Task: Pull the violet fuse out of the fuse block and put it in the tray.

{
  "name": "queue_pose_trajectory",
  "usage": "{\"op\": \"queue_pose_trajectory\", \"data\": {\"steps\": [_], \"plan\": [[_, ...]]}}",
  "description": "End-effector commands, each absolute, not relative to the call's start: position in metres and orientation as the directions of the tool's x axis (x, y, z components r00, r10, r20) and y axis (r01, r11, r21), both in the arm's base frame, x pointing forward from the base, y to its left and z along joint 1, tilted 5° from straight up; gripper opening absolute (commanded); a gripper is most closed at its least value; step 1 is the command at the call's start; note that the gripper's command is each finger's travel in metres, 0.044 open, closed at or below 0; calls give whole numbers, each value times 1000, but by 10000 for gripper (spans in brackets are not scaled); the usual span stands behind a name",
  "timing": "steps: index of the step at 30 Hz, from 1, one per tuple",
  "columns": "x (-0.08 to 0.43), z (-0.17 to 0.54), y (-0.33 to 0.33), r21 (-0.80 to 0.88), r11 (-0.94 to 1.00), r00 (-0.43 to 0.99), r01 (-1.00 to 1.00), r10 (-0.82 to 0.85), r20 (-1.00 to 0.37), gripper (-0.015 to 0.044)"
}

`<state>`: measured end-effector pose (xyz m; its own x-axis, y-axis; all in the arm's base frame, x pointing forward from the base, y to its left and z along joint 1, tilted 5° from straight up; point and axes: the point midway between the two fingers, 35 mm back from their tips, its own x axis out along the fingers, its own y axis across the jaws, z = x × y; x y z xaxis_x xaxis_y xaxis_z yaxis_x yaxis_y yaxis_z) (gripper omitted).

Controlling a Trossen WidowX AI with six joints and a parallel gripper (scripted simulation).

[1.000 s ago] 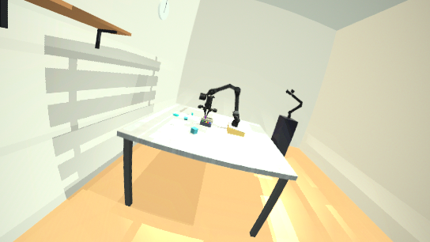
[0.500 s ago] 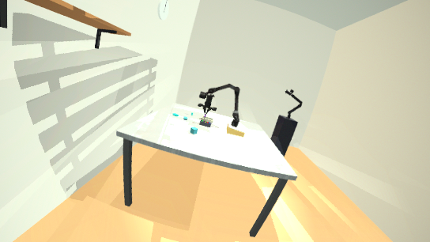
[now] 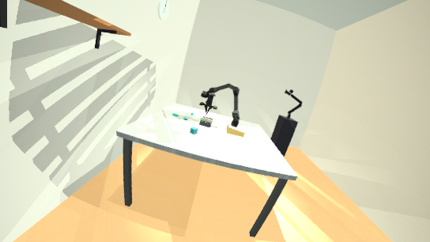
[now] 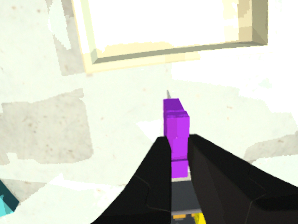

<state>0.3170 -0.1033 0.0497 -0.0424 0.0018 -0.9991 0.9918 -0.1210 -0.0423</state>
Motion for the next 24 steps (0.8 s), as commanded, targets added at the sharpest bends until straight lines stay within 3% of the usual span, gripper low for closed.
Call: {"op": "queue_pose_trajectory", "data": {"steps": [1, 10, 24], "plan": [[313, 49, -125, -46, -117, -47, 992, -2, -999, 0], [297, 49, -173, -50, -118, -51, 992, -7, -999, 0], [296, 32, -175, -50, -118, -51, 992, -7, -999, 0]]}}
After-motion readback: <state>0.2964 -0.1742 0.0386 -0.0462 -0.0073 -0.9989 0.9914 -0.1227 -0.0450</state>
